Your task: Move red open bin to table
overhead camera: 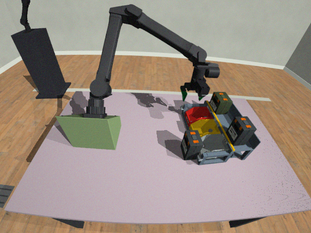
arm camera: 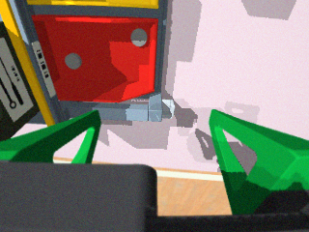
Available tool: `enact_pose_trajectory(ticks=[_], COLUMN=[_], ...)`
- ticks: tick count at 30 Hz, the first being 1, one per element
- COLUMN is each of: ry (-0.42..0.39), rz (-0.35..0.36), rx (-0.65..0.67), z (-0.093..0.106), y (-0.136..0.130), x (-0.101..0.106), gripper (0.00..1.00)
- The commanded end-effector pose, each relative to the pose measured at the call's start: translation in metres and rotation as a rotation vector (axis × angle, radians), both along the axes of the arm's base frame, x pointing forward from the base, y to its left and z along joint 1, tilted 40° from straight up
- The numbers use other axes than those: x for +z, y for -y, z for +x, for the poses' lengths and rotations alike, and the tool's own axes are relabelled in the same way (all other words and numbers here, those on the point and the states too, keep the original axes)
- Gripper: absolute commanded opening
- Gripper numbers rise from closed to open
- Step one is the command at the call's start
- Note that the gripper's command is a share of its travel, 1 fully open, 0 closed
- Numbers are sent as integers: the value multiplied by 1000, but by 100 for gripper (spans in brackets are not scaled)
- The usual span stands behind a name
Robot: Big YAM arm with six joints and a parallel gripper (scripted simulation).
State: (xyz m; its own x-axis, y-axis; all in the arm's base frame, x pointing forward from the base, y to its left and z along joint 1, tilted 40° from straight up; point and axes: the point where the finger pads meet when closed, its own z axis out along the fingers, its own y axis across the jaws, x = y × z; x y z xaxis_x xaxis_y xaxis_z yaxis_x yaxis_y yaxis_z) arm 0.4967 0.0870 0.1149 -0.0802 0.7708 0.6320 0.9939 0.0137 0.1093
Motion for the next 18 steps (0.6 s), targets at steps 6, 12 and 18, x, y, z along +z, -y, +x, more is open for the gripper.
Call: enact_pose_trajectory(ticks=[6, 12, 18], ry=[-5, -16, -15], rz=[7, 11, 13], rx=[-13, -52, -57], z=[14, 15, 18], y=[-1, 17, 19], x=[4, 0, 1], gripper=[100, 100, 100])
